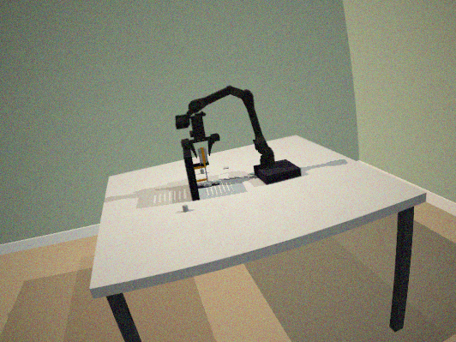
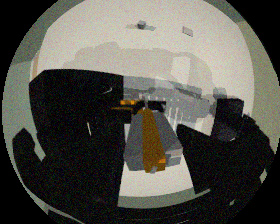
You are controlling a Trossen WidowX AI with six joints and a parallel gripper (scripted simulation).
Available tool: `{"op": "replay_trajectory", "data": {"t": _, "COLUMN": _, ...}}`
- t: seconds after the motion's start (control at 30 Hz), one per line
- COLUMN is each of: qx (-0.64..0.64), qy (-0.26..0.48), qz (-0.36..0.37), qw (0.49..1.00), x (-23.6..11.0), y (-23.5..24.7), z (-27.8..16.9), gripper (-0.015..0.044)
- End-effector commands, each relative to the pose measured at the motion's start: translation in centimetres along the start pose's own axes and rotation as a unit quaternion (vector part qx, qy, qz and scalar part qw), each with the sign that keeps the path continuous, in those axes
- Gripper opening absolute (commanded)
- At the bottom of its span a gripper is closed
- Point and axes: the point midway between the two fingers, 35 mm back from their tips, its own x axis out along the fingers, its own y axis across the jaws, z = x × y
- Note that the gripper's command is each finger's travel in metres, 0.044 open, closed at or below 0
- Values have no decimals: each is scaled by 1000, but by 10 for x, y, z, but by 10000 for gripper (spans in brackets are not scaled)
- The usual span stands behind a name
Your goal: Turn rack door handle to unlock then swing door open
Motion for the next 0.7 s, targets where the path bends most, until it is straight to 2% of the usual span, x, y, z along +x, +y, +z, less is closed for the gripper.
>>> {"op": "replay_trajectory", "data": {"t": 0.0, "qx": -108, "qy": 3, "qz": -1, "qw": 994, "x": 1, "y": 0, "z": -2, "gripper": 297}}
{"op": "replay_trajectory", "data": {"t": 0.33, "qx": -349, "qy": 3, "qz": -1, "qw": 937, "x": 1, "y": 0, "z": -2, "gripper": 297}}
{"op": "replay_trajectory", "data": {"t": 0.67, "qx": -568, "qy": 3, "qz": 0, "qw": 823, "x": 1, "y": 0, "z": -2, "gripper": 297}}
